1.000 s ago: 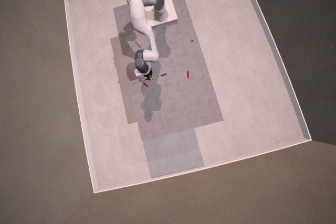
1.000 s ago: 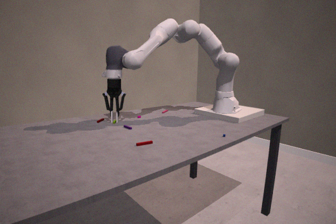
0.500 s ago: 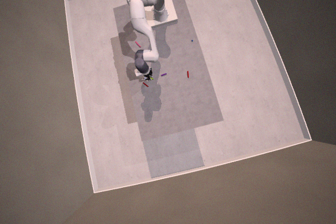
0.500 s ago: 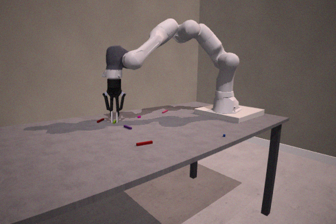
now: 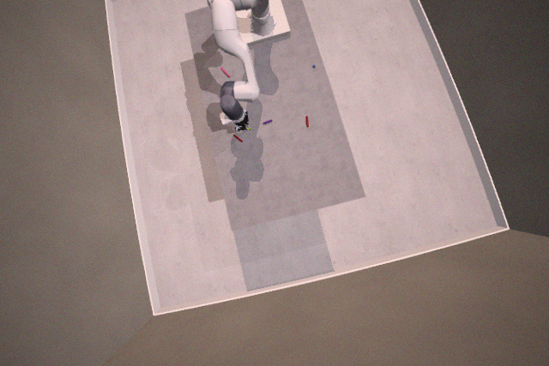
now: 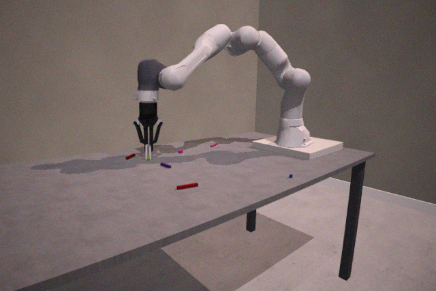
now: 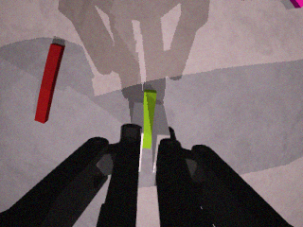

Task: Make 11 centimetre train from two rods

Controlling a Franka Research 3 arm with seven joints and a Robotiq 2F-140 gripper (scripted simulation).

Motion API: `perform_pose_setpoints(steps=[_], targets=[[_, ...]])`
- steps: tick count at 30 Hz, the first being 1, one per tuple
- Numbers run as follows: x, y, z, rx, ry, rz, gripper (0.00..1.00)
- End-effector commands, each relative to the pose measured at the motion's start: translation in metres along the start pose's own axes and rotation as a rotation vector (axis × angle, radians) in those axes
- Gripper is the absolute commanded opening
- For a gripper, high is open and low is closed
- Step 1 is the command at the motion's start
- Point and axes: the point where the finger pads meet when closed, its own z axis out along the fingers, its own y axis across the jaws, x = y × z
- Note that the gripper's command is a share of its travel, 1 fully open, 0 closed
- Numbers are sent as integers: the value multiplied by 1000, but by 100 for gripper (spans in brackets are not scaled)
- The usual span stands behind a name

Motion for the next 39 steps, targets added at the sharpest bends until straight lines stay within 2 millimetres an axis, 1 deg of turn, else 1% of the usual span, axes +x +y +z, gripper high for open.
perform_pose_setpoints(steps=[1, 25, 28, 30, 33, 39], targets=[[-1, 0, 1, 0, 1, 2, 12], [-1, 0, 1, 0, 1, 2, 12], [-1, 0, -2, 0, 1, 2, 12], [-1, 0, -8, 0, 1, 2, 12], [-1, 0, -23, 0, 1, 2, 12], [-1, 0, -68, 0, 1, 2, 12]])
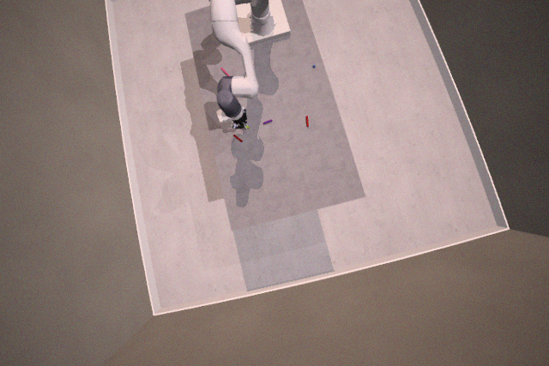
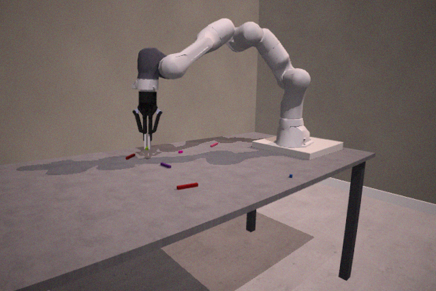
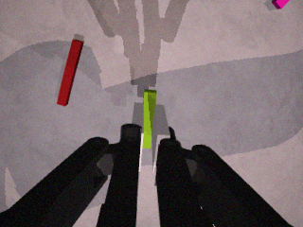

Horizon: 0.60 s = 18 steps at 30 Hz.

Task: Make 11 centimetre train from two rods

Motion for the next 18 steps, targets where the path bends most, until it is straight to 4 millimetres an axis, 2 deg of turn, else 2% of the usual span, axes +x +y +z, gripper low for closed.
perform_pose_setpoints(steps=[1, 2, 5, 8, 18], targets=[[1, 4, -21, -14, 2, -2, 12], [1, 4, -21, -14, 2, -2, 12], [1, 4, -39, -14, 2, -2, 12], [1, 4, -50, -14, 2, -2, 12], [1, 4, -52, -14, 2, -2, 12]])
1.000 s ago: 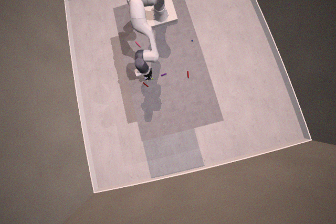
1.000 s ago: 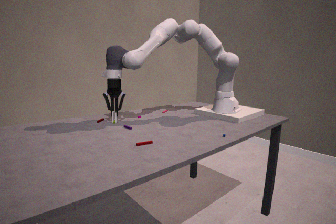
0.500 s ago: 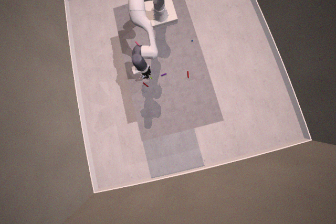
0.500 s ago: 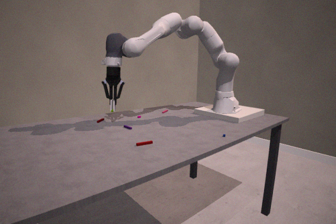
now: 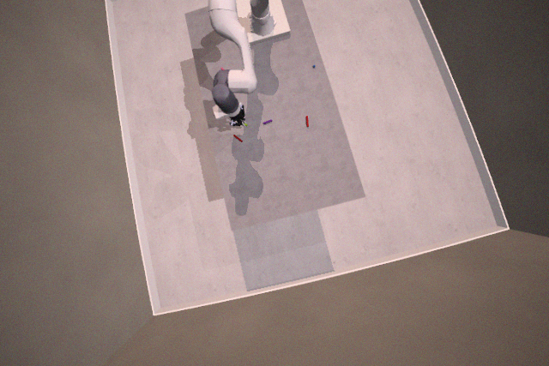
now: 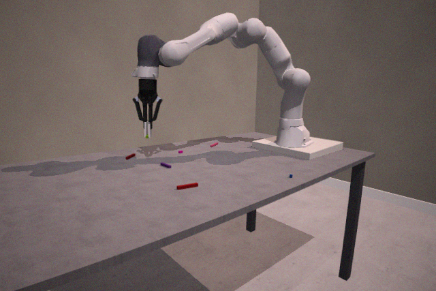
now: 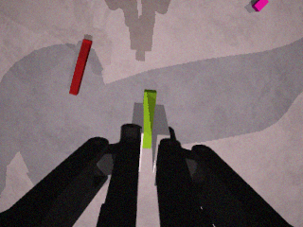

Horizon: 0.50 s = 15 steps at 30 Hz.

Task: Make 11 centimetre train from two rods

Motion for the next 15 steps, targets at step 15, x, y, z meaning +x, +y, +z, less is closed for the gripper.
perform_pose_setpoints(steps=[15], targets=[[-120, 89, 1, -20, -5, -362, 12]])
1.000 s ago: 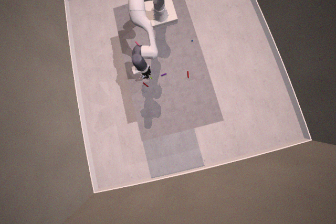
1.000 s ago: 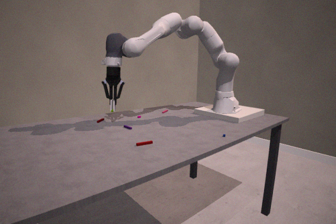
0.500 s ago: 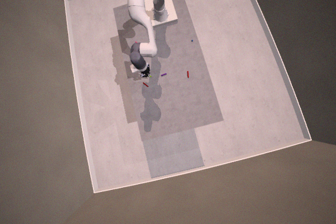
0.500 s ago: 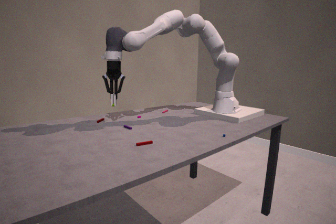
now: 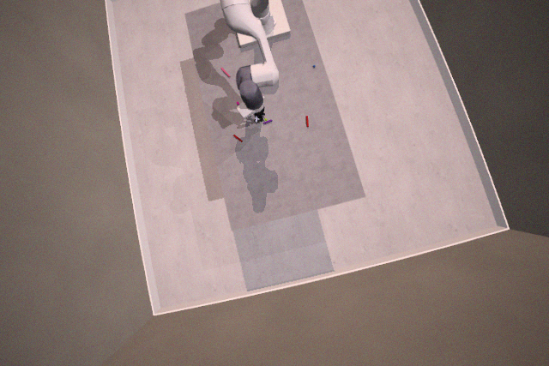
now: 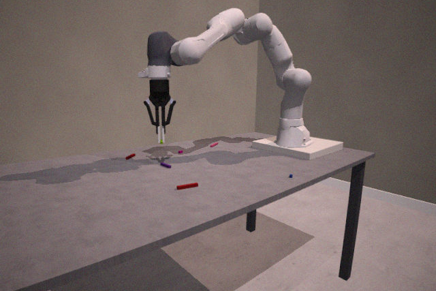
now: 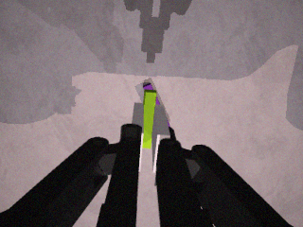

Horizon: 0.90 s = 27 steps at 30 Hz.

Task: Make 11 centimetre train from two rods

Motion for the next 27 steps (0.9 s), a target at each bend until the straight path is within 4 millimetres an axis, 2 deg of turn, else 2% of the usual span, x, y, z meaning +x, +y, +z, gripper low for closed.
perform_pose_setpoints(steps=[1, 3, 4, 16, 18, 20, 21, 27], targets=[[-39, 15, -2, 13, 0, -151, 12], [-39, 15, -2, 13, 0, -151, 12], [-69, 33, -1, 11, 1, -239, 12], [-177, 118, 2, 10, 6, -593, 12], [-192, 133, 2, 10, 6, -652, 12], [-192, 133, 2, 10, 6, -652, 12], [-212, 154, 2, 11, 8, -730, 12], [-248, 200, 3, 15, 10, -890, 12]])
